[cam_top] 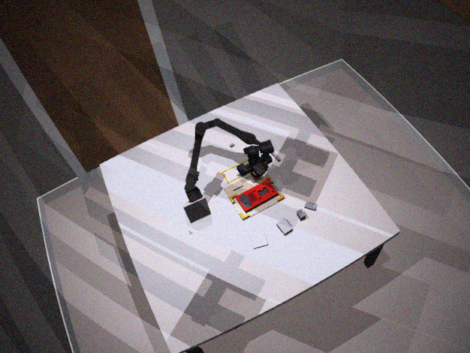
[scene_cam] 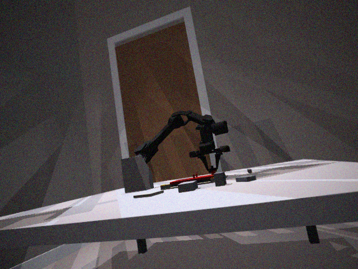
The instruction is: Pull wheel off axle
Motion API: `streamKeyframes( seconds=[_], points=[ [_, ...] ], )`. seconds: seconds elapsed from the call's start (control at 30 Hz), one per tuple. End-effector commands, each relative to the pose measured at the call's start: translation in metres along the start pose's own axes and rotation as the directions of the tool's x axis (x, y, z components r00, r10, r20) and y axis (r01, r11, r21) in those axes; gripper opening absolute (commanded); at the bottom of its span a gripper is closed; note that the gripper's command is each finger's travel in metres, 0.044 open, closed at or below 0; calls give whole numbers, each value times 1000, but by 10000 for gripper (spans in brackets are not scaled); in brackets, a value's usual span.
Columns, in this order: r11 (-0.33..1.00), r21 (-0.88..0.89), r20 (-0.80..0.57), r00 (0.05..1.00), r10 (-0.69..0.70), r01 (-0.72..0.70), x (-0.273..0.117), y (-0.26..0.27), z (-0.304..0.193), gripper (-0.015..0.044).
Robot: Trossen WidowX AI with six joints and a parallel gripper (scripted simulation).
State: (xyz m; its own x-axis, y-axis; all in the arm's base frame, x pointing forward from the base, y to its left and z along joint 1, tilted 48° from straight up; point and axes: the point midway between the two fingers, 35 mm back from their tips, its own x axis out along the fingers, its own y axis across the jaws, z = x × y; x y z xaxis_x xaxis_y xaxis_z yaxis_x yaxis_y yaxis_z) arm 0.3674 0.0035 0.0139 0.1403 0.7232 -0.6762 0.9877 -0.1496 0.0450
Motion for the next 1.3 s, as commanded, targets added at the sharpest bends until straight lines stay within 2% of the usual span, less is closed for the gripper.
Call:
streamKeyframes(
  seconds=[0.0, 1.27],
  points=[
    [1000, 5, 1, 1000, 5, -5, -5, 0, 1, 0],
    [1000, 7, 1, 1000, 9, -9, -18, 0, 2, 0]
  ],
)
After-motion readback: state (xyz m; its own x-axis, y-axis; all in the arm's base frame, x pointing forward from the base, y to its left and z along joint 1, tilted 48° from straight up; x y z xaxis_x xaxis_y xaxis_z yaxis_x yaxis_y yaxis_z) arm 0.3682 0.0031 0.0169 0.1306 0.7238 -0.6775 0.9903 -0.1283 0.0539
